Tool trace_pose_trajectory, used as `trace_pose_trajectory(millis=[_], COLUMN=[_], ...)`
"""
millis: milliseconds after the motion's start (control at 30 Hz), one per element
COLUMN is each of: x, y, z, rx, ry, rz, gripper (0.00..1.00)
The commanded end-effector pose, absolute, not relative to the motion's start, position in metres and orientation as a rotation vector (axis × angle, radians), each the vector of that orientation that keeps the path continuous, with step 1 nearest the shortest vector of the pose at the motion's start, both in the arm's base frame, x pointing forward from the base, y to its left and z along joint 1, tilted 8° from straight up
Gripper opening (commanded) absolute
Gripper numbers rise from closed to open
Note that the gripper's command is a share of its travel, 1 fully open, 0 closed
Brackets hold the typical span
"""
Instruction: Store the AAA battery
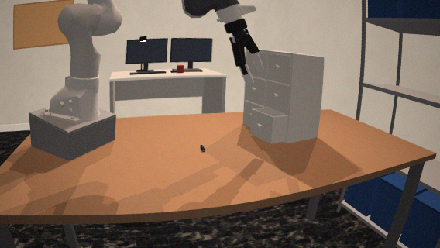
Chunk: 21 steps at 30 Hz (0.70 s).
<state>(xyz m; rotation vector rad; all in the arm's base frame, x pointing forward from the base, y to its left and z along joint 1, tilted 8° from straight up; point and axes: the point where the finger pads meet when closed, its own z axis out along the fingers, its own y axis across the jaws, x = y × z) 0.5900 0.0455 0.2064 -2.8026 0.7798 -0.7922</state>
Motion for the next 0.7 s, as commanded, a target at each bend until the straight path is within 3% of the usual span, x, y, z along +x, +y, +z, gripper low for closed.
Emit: trace_pose_trajectory(millis=[0,667], x=[0.583,0.559], y=[0.044,0.037], z=[0.204,0.224], rx=[-2.725,-2.324], ry=[1.184,1.831], rz=[-0.760,-0.654], gripper=[1.00,1.00])
